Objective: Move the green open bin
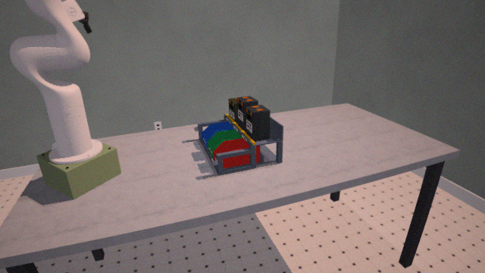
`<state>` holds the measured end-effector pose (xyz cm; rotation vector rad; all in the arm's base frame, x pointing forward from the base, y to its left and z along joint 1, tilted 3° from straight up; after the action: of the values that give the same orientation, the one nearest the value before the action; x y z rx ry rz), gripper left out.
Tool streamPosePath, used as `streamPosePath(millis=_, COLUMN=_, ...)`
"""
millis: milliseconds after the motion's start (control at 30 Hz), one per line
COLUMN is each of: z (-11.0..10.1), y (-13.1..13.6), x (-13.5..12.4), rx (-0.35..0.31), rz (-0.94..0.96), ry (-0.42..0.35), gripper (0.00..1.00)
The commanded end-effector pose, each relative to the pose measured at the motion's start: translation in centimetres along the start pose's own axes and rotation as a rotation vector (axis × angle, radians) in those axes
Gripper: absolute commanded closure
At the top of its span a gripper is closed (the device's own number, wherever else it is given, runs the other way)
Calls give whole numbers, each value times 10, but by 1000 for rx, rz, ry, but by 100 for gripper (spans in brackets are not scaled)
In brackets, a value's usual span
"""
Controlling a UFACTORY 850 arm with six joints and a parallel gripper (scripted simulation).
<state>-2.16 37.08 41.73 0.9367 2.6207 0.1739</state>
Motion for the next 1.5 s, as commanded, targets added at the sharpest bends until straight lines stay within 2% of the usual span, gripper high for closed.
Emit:
streamPosePath(millis=0, z=-1, y=2, x=-1, rx=68, rz=161, ry=31, gripper=0)
streamPosePath(millis=33, z=-1, y=2, x=-1, rx=88, rz=208, ry=40, gripper=0)
streamPosePath(millis=433, z=-1, y=2, x=-1, rx=88, rz=208, ry=40, gripper=0)
streamPosePath(millis=600, z=0, y=4, x=-2, rx=188, rz=444, ry=83, gripper=0)
streamPosePath(millis=1000, z=0, y=4, x=-2, rx=188, rz=444, ry=83, gripper=0)
streamPosePath(millis=1167, z=0, y=5, x=-4, rx=288, rz=679, ry=126, gripper=0)
streamPosePath(millis=1467, z=0, y=5, x=-4, rx=288, rz=679, ry=126, gripper=0)
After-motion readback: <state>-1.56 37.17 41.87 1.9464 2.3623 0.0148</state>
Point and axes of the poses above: the point where the finger pads meet when closed, its own z axis out along the fingers, its own y axis across the jaws, x = y × z, the point moved 2 cm from there along -z, back along the fingers, and after that the axes turned 1 degree about -z, right-handed, at the moved point
